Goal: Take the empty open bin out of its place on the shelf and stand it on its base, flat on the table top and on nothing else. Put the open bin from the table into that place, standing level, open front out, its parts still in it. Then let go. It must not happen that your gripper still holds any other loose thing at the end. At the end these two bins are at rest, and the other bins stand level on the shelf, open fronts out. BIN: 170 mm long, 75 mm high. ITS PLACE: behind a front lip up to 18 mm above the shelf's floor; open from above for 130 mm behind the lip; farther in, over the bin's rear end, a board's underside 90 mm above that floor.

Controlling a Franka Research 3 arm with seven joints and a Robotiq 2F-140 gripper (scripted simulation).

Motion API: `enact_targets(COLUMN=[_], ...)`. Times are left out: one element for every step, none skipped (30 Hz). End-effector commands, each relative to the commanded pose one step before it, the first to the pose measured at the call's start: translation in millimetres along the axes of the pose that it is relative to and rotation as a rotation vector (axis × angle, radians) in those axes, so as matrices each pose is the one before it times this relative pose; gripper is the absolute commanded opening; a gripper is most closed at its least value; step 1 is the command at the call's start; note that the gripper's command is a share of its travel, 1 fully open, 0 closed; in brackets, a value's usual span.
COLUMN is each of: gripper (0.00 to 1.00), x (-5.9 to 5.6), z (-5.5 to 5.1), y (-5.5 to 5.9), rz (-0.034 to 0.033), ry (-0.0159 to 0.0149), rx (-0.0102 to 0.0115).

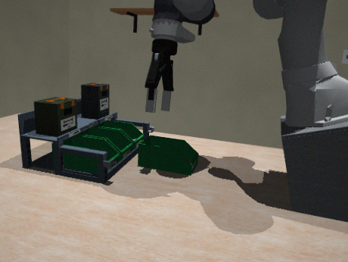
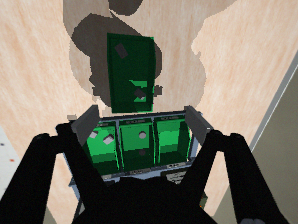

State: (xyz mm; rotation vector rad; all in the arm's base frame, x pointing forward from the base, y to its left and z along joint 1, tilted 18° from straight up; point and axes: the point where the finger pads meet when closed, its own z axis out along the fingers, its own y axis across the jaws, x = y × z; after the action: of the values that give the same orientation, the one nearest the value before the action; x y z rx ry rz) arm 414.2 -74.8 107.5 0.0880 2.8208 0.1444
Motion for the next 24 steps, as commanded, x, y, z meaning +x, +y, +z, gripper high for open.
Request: enact_targets(gripper=[1.00, 1.00, 1.00, 1.00, 1.00, 1.00, 1.00, 1.00, 1.00, 1.00, 1.00, 1.00, 1.00, 1.00, 1.00, 1.00, 1.00, 1.00, 1.00, 1.00, 1.00, 1.00, 1.00, 1.00], x=[2.94, 0.00, 0.00, 0.00, 0.00, 0.00, 0.00, 0.00, 0.00, 0.00, 0.00, 2.55, 0.00, 0.00, 0.00, 0.00, 0.00, 0.00, 0.00, 0.00, 0.00, 0.00, 0.00, 0.00], z=[0.55, 0.00, 0.00, 0.00, 0.00, 0.00, 0.00, 0.00, 0.00, 0.00, 0.00, -0.90, 0.00, 0.00, 0.00, 0.00, 0.00, 0.00, 0.00, 0.00, 0.00, 0.00, 0.00, 0.00], y=[-0.37, 0.00, 0.00, 0.00, 0.00, 0.00, 0.00, 0.00, 0.00, 0.00, 0.00, -4.54, 0.00, 0.00, 0.00, 0.00, 0.00, 0.00, 0.00, 0.00, 0.00, 0.00, 0.00, 0.00], rz=[0.01981, 0.00000, 0.00000, 0.00000, 0.00000, 0.00000, 0.00000, 0.00000, 0.00000, 0.00000, 0.00000, 0.00011, 0.00000, 0.00000, 0.00000, 0.00000, 0.00000, 0.00000, 0.00000, 0.00000, 0.00000, 0.00000, 0.00000, 0.00000], ry=[0.00490, 0.00000, 0.00000, 0.00000, 0.00000, 0.00000, 0.00000, 0.00000, 0.00000, 0.00000, 0.00000, -0.00028, 0.00000, 0.00000, 0.00000, 0.00000, 0.00000, 0.00000, 0.00000, 0.00000, 0.00000, 0.00000, 0.00000, 0.00000], rx=[0.00311, 0.00000, 0.00000, 0.00000, 0.00000, 0.00000, 0.00000, 0.00000, 0.00000, 0.00000, 0.00000, 0.01140, 0.00000, 0.00000, 0.00000, 0.00000, 0.00000, 0.00000, 0.00000, 0.00000, 0.00000, 0.00000, 0.00000, 0.00000])
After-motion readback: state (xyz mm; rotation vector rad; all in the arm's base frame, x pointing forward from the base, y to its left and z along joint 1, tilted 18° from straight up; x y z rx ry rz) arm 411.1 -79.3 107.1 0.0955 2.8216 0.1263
